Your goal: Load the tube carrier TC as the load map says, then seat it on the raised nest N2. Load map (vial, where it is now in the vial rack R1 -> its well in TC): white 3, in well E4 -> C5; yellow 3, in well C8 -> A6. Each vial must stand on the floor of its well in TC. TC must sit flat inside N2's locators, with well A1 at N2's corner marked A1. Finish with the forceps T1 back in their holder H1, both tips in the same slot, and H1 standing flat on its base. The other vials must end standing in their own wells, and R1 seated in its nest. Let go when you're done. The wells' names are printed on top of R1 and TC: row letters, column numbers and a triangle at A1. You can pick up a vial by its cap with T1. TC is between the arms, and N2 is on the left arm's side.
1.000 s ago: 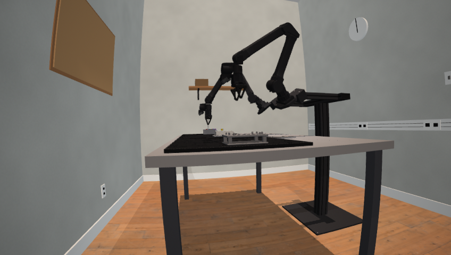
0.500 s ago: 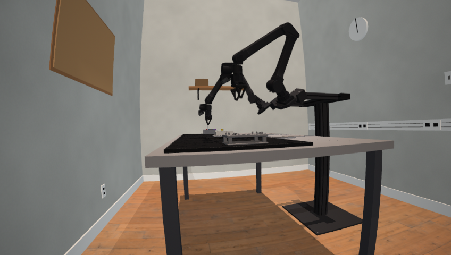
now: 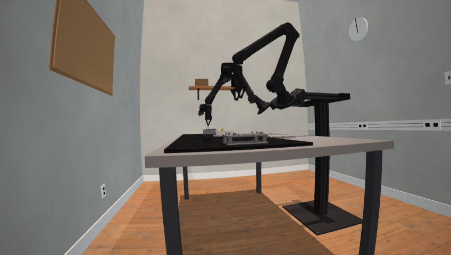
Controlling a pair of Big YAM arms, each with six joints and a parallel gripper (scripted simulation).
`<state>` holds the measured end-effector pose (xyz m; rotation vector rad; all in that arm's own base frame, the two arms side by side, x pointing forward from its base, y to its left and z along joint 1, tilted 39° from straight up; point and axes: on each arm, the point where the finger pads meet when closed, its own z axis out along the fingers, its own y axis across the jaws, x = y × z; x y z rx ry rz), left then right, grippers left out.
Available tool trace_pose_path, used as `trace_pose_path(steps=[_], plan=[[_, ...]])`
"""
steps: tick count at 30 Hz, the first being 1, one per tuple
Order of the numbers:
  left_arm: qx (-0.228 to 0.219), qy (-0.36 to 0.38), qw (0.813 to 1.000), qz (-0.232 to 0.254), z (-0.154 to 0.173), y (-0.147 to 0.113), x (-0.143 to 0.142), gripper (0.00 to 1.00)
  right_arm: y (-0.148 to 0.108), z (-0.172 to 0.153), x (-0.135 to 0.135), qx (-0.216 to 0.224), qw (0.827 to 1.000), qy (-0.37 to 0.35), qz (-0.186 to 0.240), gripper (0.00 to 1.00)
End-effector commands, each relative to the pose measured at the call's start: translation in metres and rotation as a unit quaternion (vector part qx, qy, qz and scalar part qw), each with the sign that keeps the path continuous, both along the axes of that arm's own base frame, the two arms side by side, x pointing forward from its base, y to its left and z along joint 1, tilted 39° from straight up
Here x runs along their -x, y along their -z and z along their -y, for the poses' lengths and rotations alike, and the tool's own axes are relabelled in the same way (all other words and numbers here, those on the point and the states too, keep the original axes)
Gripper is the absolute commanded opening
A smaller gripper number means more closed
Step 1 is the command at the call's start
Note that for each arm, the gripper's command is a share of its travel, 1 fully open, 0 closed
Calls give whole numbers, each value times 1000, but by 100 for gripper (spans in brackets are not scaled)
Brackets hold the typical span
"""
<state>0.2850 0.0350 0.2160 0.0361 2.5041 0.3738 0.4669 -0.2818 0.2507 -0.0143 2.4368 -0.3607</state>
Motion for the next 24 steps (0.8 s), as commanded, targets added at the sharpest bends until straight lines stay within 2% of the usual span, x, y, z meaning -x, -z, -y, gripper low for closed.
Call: trace_pose_path(steps=[1,2,3,15,24], plan=[[-2,7,1000,12,1,-13,-5,100,5,1,-10,-1,1000,0,3,7],[-2,7,1000,12,1,-13,-5,100,-10,-1,0,1,1000,1,4,7],[-2,7,1000,12,1,-13,-5,100,-14,2,-3,6,1000,1,9,7],[-2,7,1000,12,1,-13,-5,100,-13,2,-3,6,1000,1,9,7],[-2,7,1000,12,1,-13,-5,100,-13,2,-3,6,1000,1,9,19]])
